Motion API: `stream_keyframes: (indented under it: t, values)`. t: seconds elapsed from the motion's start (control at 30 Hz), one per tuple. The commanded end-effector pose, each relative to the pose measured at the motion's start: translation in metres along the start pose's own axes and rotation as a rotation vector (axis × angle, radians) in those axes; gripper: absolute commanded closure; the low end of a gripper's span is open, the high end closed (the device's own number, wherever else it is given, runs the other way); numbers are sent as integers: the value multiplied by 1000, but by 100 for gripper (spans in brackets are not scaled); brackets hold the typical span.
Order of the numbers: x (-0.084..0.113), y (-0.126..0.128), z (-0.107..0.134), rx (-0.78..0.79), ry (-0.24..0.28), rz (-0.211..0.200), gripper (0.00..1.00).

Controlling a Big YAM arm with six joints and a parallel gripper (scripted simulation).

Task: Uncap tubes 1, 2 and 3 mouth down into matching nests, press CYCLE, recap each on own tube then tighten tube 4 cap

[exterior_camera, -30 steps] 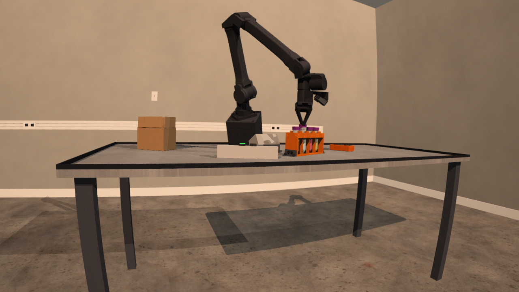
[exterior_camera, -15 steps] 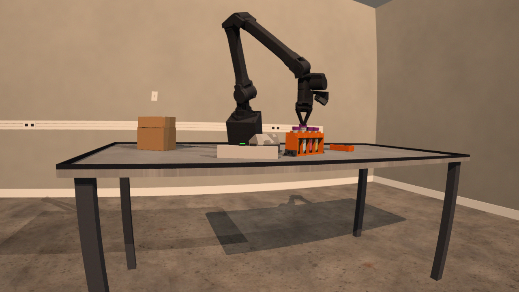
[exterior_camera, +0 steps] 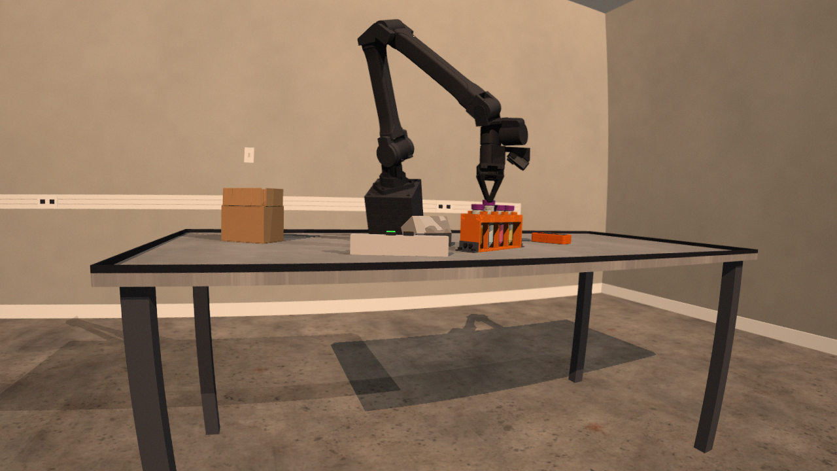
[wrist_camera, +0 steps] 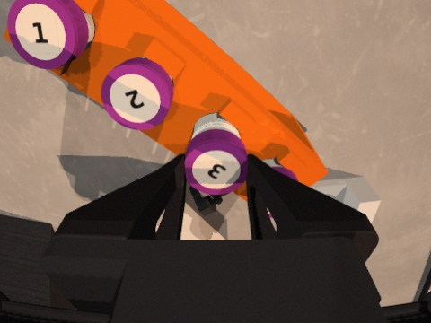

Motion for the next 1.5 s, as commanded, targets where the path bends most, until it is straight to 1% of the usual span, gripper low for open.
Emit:
stream_keyframes:
  t: [0.0,0.6,0.73,0.87,1.47]
  values:
    - [19,-10,-15,-4,-43,25,100]
    - [16,-6,-13,-7,-35,19,100]
    - [3,-2,-12,2,-24,13,100]
    - [-5,2,-5,8,-7,3,100]
    - [-5,0,-4,6,-8,4,100]
Point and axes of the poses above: the point where the finger pads meet when closed, its own x axis back along the fingers, its own y axis across the jaws, z = x × y, the point moved 8 cm from there along x, back along the fingers, and after that the axes turned 1 degree about -x, right-handed, at the moved point
